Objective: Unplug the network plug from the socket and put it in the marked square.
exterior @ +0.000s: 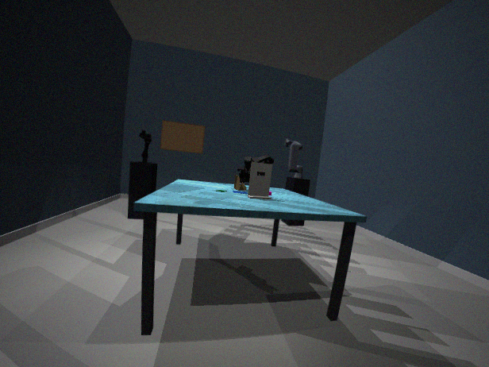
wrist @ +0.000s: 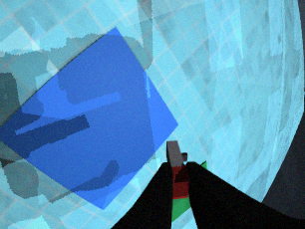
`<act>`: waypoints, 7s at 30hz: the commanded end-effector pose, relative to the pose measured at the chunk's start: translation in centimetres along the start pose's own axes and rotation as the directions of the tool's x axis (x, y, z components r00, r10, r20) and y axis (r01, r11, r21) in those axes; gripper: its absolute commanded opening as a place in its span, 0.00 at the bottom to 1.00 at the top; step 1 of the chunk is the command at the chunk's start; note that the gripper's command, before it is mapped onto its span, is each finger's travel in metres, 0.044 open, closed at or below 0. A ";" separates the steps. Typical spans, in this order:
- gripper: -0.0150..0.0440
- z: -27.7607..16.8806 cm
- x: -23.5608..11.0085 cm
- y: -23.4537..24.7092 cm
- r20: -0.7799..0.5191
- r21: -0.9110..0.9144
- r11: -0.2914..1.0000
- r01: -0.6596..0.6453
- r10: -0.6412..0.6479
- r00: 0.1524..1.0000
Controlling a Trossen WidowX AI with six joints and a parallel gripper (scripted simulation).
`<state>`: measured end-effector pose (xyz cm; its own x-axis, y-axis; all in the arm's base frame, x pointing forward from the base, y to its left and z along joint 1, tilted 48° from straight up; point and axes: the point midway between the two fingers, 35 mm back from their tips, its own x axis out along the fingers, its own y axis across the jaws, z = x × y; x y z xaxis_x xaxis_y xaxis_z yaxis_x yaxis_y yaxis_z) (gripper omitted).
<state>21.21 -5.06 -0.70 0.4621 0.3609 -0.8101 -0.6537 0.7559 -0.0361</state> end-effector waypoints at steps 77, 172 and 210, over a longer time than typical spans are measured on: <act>0.52 0.3 5.1 3.8 0.009 -0.001 1.000 -0.014 0.014 1.000; 0.52 -0.1 -3.9 -0.7 -0.002 0.002 1.000 -0.016 0.016 1.000; 0.52 -0.1 -11.6 -6.3 -0.004 0.003 1.000 -0.017 0.017 1.000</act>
<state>20.00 -13.38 8.29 0.4503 0.3684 -0.8133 -0.6575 0.7531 -0.0229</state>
